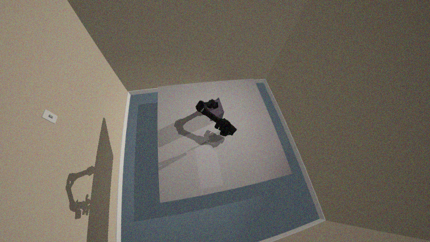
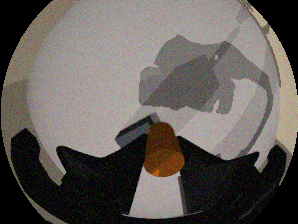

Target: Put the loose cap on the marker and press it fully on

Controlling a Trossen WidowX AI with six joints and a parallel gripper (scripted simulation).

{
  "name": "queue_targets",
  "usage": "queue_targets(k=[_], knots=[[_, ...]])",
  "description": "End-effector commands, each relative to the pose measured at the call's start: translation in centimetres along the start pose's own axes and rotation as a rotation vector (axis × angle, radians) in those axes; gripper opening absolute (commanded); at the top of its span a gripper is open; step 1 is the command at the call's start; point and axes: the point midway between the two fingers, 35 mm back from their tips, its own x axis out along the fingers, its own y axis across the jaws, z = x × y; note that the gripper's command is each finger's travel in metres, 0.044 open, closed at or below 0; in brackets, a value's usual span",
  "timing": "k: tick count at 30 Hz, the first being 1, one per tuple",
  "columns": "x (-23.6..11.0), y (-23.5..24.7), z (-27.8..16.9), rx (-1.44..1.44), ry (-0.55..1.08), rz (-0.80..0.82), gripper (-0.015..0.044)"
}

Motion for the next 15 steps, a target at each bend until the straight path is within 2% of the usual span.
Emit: queue_targets(k=[1, 15], knots=[[-0.8, 1.0, -1.6, 0.006, 0.004, 0.002, 0.0], [-2.5, 2.7, -6.0, 0.018, -0.002, -0.013, 0.0]])
